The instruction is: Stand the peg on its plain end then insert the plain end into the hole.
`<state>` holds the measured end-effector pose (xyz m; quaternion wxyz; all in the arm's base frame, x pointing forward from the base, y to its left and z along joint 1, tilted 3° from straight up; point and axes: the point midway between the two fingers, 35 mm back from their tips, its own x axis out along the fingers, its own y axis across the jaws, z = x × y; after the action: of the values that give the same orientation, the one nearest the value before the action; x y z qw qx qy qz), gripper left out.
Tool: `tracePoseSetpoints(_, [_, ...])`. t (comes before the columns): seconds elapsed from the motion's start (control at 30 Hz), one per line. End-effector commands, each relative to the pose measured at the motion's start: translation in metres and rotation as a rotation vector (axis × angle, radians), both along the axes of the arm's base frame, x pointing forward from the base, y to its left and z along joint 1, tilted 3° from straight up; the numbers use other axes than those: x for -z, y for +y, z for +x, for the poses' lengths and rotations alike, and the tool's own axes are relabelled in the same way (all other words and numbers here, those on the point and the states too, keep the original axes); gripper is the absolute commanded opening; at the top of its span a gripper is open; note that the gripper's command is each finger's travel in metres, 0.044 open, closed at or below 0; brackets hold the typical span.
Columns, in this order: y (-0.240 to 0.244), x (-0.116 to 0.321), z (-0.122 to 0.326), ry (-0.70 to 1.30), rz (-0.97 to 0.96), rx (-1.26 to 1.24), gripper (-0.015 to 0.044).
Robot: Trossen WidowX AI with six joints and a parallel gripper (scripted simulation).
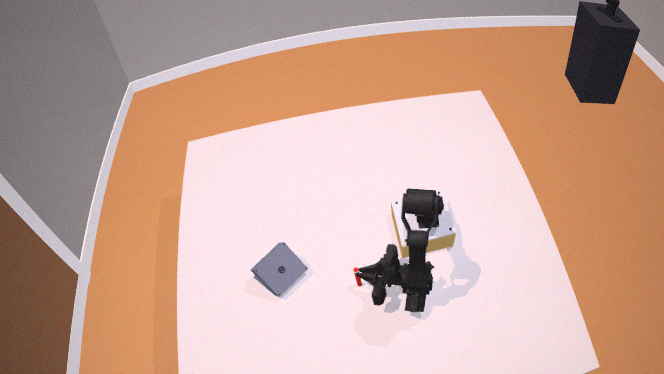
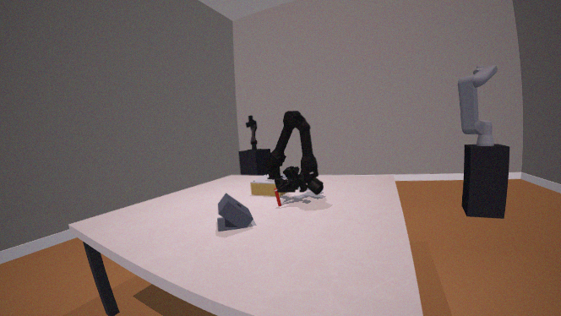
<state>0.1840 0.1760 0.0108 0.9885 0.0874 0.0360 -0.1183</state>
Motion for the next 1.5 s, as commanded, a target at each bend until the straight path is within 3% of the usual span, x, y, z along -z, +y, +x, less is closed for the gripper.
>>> tracePoseSetpoints(0.0, [0.0013,0.0023,-0.0005,0.000,0.000,0.000,0.0049])
tracePoseSetpoints(0.87, [0.0042,0.0028,-0.0021,-0.011,-0.004,-0.005,0.0049])
tracePoseSetpoints(1.0, [0.0031,0.0005,-0.0017,-0.012,-0.004,-0.006,0.0130])
tracePoseSetpoints(1.47, [0.0031,0.0005,-0.0017,-0.012,-0.004,-0.006,0.0130])
